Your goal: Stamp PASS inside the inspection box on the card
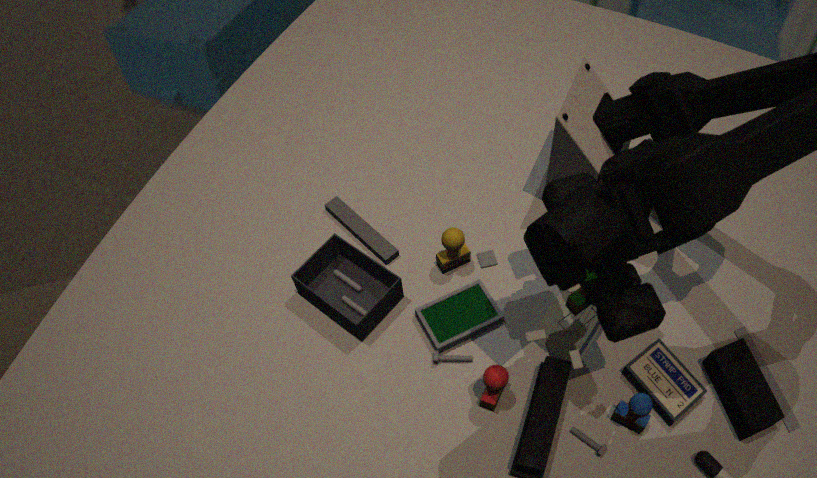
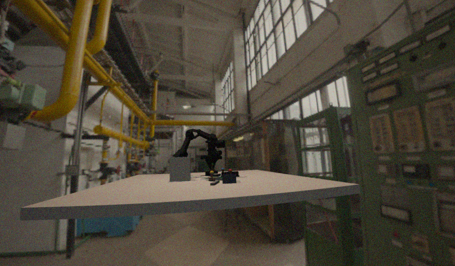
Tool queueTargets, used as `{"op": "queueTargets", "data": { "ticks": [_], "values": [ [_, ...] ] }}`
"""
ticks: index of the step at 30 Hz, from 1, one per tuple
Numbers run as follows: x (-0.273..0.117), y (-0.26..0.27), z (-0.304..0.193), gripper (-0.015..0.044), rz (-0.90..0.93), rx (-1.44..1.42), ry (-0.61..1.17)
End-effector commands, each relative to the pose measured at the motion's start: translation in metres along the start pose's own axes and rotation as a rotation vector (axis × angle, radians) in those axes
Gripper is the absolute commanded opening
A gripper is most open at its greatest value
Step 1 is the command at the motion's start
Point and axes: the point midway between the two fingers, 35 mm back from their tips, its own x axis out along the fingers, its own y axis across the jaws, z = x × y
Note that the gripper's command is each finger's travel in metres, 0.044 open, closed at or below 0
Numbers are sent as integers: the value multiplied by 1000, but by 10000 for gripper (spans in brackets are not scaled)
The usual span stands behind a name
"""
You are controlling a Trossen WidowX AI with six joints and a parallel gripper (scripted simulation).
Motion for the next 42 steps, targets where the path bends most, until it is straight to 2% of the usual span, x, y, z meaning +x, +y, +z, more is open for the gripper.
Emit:
{"op": "queueTargets", "data": {
  "ticks": [1,42],
  "values": [
    [5,0,-1,0,2,6,6],
    [32,1,-3,0,2,7,6]
  ]
}}
